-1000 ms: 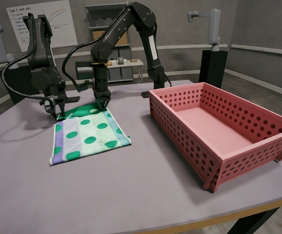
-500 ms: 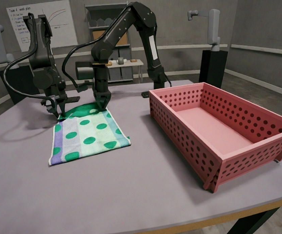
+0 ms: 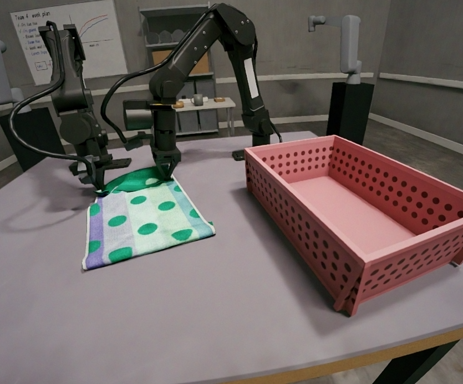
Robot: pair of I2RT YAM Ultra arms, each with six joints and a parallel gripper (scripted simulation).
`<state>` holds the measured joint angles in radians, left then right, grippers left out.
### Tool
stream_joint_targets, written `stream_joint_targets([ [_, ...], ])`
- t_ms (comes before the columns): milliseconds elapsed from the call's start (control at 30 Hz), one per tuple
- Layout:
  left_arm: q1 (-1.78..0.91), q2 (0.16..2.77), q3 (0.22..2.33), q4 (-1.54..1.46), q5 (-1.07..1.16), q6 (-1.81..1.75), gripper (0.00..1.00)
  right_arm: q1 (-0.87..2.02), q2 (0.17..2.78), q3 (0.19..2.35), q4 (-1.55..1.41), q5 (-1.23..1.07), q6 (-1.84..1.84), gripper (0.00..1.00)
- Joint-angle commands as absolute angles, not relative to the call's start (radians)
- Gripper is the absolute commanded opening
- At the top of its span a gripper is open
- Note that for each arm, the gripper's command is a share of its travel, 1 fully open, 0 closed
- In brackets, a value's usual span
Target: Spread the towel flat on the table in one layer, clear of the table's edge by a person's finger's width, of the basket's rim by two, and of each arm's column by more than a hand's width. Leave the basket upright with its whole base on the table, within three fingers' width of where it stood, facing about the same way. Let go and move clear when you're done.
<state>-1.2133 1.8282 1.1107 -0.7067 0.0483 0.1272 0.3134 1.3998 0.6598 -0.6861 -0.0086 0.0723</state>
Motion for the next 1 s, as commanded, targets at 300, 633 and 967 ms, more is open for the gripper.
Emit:
stream_joint_targets([
  [300,-1.193,1.786,1.153,-0.764,0.041,0.146,0.34,0.295,1.403,0.632,-0.684,-0.009,0.048,0.0],
  [633,-1.223,1.828,1.156,-0.76,0.06,0.12,0.34,0.294,1.403,0.632,-0.684,-0.009,0.049,0.0],
  [967,-1.224,1.84,1.102,-0.714,0.056,0.119,0.34,0.294,1.403,0.632,-0.684,-0.009,0.049,0.0],
])
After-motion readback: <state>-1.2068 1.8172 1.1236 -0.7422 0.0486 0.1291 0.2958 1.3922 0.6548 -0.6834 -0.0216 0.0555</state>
